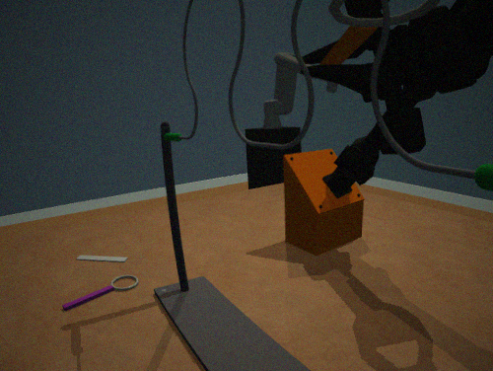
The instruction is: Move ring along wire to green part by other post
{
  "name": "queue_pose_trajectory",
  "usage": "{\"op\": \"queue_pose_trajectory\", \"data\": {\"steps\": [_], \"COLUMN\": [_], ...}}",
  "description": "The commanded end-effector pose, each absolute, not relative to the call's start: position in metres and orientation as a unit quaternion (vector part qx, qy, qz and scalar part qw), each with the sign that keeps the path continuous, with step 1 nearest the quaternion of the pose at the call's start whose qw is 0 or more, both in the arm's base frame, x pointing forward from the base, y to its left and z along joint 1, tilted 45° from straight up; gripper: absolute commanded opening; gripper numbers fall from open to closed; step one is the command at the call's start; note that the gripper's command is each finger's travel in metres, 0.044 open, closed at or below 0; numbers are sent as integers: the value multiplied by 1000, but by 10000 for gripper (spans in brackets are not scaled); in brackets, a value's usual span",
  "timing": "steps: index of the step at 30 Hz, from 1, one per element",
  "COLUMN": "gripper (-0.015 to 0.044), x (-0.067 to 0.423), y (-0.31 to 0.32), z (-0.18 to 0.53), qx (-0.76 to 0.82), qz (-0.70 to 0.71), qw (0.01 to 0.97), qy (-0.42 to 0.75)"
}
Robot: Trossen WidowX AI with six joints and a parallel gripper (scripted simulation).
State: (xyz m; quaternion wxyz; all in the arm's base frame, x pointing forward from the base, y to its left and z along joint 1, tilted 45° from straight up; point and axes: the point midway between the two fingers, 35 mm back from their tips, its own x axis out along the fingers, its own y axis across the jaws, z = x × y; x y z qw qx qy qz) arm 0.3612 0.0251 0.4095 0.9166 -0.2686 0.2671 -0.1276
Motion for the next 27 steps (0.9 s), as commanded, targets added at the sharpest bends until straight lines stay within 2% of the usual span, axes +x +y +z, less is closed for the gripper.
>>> {"op": "queue_pose_trajectory", "data": {"steps": [1, 27], "gripper": [-150, -150], "x": [362, 368], "y": [30, 68], "z": [407, 398], "qx": [-221, 76], "qz": [-116, -31], "qw": [931, 966], "qy": [266, 244]}}
